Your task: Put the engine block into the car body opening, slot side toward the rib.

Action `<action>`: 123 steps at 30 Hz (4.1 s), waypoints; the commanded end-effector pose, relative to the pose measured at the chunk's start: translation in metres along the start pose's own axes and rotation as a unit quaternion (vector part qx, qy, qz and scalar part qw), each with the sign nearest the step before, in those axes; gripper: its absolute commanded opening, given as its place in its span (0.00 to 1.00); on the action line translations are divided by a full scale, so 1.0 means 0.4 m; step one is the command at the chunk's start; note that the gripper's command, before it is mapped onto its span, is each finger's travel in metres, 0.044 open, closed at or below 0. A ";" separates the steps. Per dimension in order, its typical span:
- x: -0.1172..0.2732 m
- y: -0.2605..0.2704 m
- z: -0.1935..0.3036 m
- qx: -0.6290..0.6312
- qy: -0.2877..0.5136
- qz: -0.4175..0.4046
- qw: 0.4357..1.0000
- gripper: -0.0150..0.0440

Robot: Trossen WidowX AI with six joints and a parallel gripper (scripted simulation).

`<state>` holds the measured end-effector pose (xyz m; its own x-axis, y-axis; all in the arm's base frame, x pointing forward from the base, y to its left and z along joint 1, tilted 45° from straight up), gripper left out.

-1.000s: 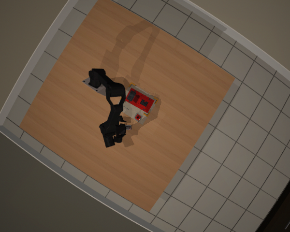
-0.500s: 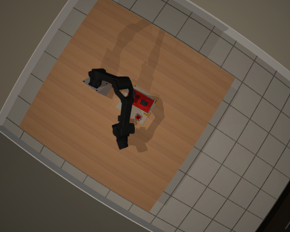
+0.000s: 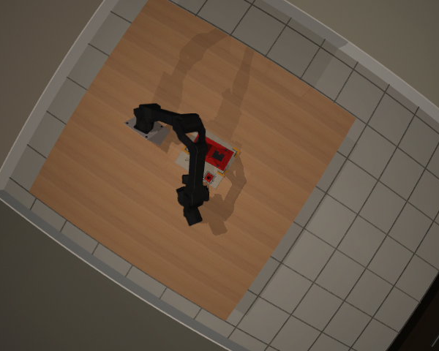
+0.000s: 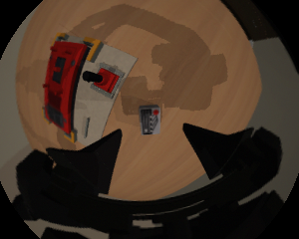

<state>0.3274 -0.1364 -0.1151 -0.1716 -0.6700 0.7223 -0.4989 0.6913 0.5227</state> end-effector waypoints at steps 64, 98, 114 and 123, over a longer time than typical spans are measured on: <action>0.069 -0.013 0.000 -0.017 0.003 0.004 1.000 0.25; 0.202 0.039 -0.061 -0.041 0.008 0.003 0.999 0.25; 0.162 0.124 -0.154 -0.100 0.010 0.009 0.995 0.25; 0.138 0.177 -0.199 -0.133 0.009 0.011 0.991 0.25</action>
<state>0.3488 -0.1120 -0.0086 -0.1569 -0.6501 0.7435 -0.2762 0.7517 0.5989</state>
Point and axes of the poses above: the point midway between the two fingers, 35 mm back from their tips, its own x axis back along the fingers, its own y axis across the jaws, z = x × y, the point moved 1 cm from there along x, back along the fingers, and after that the axes turned 1 degree about x, right-handed, at the moved point
